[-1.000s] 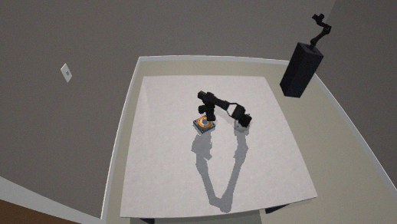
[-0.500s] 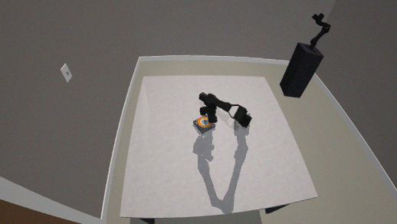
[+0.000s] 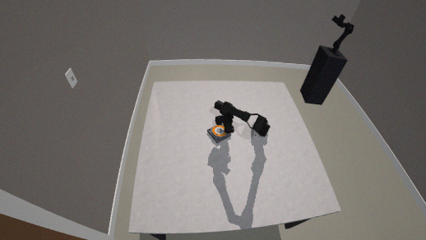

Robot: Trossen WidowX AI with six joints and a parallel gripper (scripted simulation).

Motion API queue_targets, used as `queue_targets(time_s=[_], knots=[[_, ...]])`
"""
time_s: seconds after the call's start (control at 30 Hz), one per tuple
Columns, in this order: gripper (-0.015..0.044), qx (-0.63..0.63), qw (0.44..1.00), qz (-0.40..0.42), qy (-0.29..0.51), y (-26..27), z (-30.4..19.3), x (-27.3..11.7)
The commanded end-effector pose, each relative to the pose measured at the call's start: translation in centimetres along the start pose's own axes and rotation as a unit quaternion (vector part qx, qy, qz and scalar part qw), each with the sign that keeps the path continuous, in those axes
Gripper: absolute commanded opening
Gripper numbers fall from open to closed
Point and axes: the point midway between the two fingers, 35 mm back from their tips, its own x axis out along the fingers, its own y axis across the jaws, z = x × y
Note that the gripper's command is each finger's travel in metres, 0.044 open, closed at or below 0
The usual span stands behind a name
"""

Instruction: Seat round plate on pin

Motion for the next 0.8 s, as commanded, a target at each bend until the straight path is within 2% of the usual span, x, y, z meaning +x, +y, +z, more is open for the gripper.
queue_targets(time_s=[0.0,0.77], knots=[[0.0000,0.000,1.000,0.002,-0.002,0.7,0.0,-0.1],[0.0000,0.000,1.000,0.003,-0.002,3.0,0.2,-0.2]])
